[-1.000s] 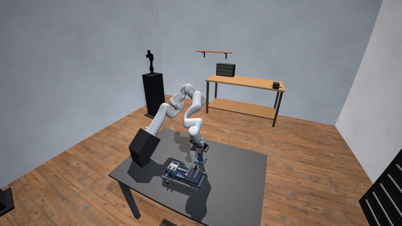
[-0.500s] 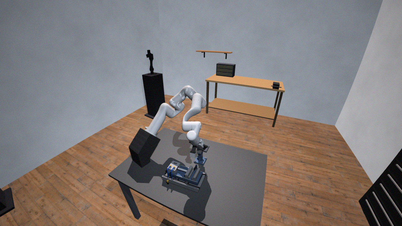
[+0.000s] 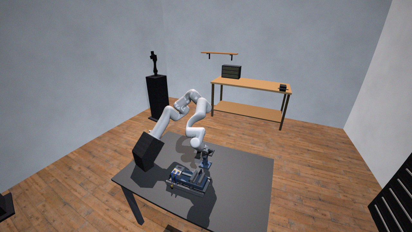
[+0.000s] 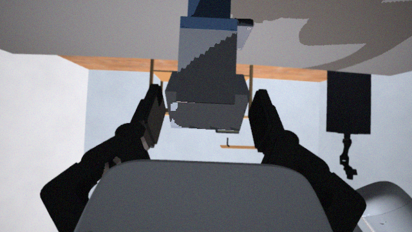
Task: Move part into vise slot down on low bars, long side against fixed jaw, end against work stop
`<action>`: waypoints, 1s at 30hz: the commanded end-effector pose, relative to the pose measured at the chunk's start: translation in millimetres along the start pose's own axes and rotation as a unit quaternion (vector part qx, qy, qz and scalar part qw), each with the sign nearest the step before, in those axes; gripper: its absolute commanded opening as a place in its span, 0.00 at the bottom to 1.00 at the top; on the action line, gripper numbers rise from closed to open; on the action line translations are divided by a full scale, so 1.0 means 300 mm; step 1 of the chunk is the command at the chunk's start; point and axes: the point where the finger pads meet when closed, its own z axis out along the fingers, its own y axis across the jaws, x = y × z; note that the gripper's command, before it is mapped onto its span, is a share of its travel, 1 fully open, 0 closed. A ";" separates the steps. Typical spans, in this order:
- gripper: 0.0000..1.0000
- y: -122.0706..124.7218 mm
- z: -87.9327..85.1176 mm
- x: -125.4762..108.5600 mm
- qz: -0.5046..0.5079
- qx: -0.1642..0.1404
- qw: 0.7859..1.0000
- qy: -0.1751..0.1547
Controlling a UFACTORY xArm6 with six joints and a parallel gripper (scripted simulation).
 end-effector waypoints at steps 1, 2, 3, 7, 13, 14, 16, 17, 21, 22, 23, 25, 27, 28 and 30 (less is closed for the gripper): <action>0.89 -0.003 -0.003 -0.001 -0.001 0.000 1.000 -0.010; 0.89 -0.003 -0.003 -0.001 -0.001 0.000 1.000 -0.012; 0.89 -0.003 -0.003 -0.001 -0.001 0.000 1.000 -0.014; 0.89 -0.003 -0.003 0.000 -0.001 0.000 1.000 -0.021; 0.89 -0.003 -0.003 0.000 -0.001 0.000 1.000 -0.029; 0.89 -0.003 -0.003 0.000 -0.001 0.000 1.000 -0.030; 0.89 -0.003 -0.003 0.000 -0.001 0.000 1.000 -0.030; 0.89 -0.003 -0.003 0.000 -0.001 0.000 1.000 -0.030; 0.89 -0.003 -0.003 0.001 -0.001 0.000 0.999 -0.033; 0.89 -0.003 -0.003 0.001 -0.001 0.000 0.999 -0.034; 0.89 -0.003 -0.003 0.001 -0.001 0.000 0.999 -0.034; 0.89 -0.003 -0.003 0.001 -0.001 0.000 0.999 -0.035; 0.89 -0.003 -0.003 0.001 -0.001 0.000 0.999 -0.036; 0.89 -0.003 -0.003 0.001 -0.001 0.000 0.999 -0.036; 0.89 -0.003 -0.003 0.001 -0.001 0.000 0.999 -0.036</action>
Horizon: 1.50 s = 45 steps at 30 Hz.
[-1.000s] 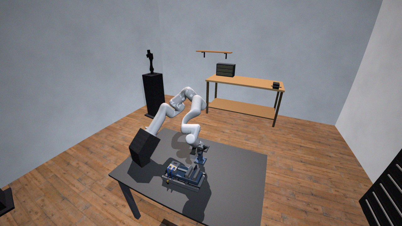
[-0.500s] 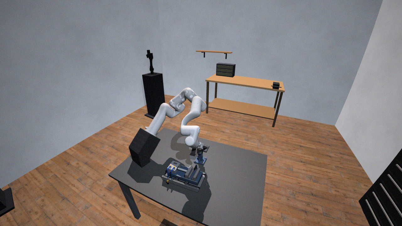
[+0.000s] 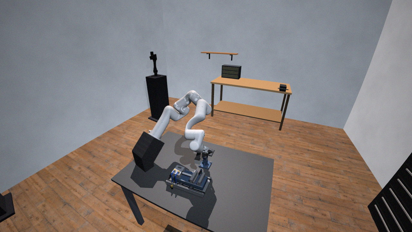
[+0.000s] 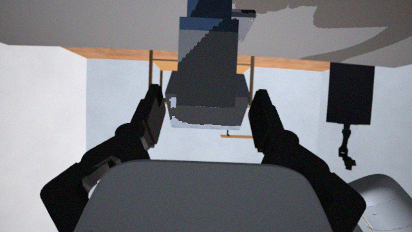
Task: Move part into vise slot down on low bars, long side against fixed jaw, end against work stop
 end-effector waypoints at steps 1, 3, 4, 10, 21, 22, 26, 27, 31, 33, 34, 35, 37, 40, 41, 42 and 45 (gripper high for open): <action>0.89 -0.003 -0.003 -0.002 -0.001 0.001 1.000 -0.001; 0.89 -0.003 -0.003 -0.002 -0.001 0.001 1.000 -0.001; 0.89 -0.003 -0.003 -0.002 -0.001 0.001 1.000 -0.001; 0.89 -0.003 -0.003 -0.002 -0.001 0.001 1.000 -0.001; 0.89 -0.003 -0.003 -0.002 -0.001 0.001 1.000 -0.001; 0.00 -0.003 -0.003 -0.002 -0.001 0.001 1.000 -0.001; 0.00 -0.003 -0.003 -0.002 -0.001 0.001 1.000 -0.001; 0.00 -0.003 -0.003 -0.002 -0.001 0.001 1.000 -0.001; 0.00 -0.003 -0.003 -0.002 -0.001 0.001 1.000 -0.001; 0.00 -0.003 -0.003 -0.002 -0.001 0.001 1.000 -0.001; 0.00 -0.003 -0.003 -0.002 -0.001 0.001 1.000 -0.001; 0.00 -0.003 -0.003 -0.002 -0.001 0.001 1.000 -0.001; 0.00 -0.003 -0.003 -0.002 -0.001 0.001 1.000 -0.001; 0.00 -0.003 -0.003 -0.002 -0.001 0.001 1.000 -0.001; 0.00 -0.003 -0.003 -0.002 -0.001 0.001 1.000 -0.001; 0.00 -0.003 -0.003 -0.002 -0.001 0.001 1.000 -0.001; 0.00 -0.003 -0.003 -0.002 -0.001 0.001 1.000 -0.001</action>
